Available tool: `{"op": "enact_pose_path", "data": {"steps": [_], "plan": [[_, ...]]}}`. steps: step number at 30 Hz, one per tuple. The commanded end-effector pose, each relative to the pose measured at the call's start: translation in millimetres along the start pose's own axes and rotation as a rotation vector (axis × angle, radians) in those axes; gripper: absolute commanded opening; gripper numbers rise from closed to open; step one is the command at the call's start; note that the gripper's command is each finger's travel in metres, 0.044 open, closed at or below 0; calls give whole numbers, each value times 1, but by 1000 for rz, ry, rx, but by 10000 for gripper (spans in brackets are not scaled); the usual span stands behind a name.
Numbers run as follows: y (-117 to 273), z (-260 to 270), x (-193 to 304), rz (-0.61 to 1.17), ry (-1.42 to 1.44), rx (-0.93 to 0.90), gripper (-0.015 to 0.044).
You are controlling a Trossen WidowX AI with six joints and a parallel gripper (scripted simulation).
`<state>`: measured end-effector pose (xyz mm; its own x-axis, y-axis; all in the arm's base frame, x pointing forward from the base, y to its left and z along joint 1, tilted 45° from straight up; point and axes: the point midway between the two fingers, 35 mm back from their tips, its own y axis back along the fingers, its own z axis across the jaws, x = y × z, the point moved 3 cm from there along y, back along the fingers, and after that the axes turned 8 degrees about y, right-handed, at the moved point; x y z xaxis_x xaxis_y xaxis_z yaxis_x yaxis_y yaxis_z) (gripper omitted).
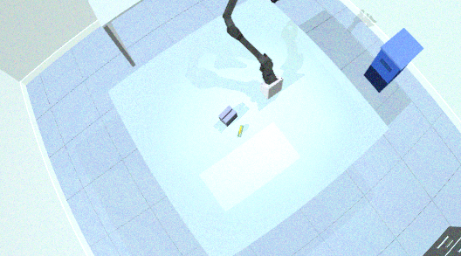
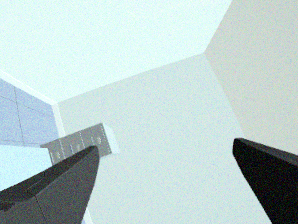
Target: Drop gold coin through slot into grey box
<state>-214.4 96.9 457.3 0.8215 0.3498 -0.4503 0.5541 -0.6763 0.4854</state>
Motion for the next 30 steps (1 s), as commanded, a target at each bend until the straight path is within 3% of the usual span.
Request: {"op": "enact_pose_path", "data": {"steps": [1,9,20,30], "plan": [[-1,0,0,3,-2,1,374],[-49,-10,23,189,-113,47,164],[-156,-38,131,669,-307,104,161],[-191,-45,277,1085,-579,155,161]]}}
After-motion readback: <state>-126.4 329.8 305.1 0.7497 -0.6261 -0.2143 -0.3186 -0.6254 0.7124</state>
